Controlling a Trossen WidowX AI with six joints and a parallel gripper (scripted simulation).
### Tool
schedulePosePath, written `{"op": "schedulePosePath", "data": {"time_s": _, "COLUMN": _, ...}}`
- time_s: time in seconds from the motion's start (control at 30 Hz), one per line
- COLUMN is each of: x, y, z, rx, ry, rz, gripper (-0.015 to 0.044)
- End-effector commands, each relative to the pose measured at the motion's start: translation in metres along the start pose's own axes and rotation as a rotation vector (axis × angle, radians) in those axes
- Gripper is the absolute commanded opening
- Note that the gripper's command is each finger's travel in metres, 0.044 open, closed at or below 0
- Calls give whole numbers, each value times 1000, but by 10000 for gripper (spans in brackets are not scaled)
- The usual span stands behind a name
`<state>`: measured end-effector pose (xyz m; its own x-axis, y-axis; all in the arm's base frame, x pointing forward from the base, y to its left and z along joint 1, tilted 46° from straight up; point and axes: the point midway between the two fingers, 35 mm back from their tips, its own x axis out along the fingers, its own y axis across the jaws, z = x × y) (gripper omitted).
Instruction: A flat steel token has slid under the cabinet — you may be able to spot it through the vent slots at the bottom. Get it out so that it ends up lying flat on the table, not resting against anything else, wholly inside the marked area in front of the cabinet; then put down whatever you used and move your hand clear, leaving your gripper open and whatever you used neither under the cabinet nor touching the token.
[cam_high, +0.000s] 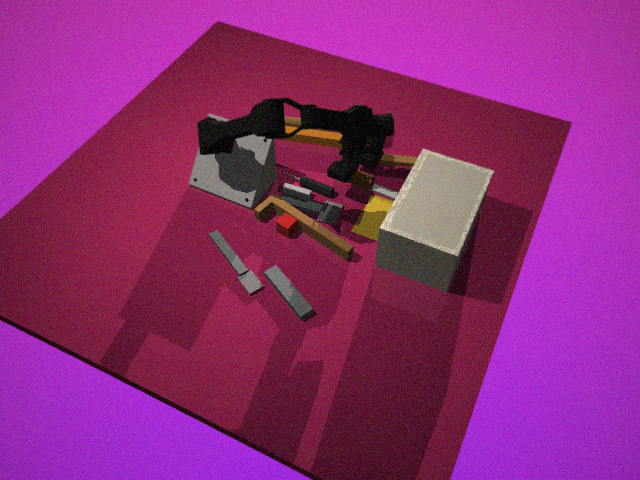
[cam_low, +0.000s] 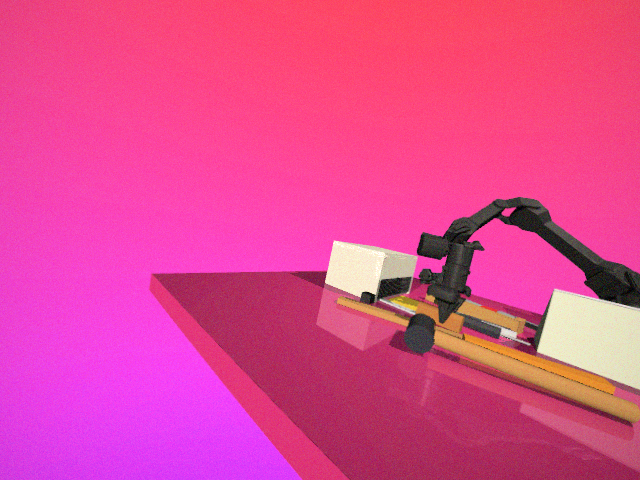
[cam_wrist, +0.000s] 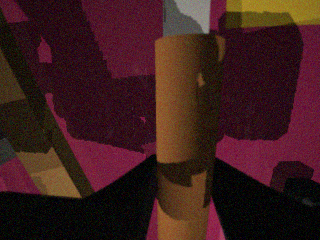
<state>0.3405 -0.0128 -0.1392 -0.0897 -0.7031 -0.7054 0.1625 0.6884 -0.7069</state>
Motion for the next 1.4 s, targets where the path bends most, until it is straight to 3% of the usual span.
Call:
{"op": "schedulePosePath", "data": {"time_s": 0.0, "x": 1, "y": 0, "z": -8, "rx": 0, "ry": 5, "rz": -1, "gripper": 0}}
{"op": "schedulePosePath", "data": {"time_s": 1.37, "x": 1, "y": 3, "z": -58, "rx": -1, "ry": 6, "rz": 0, "gripper": 0}}
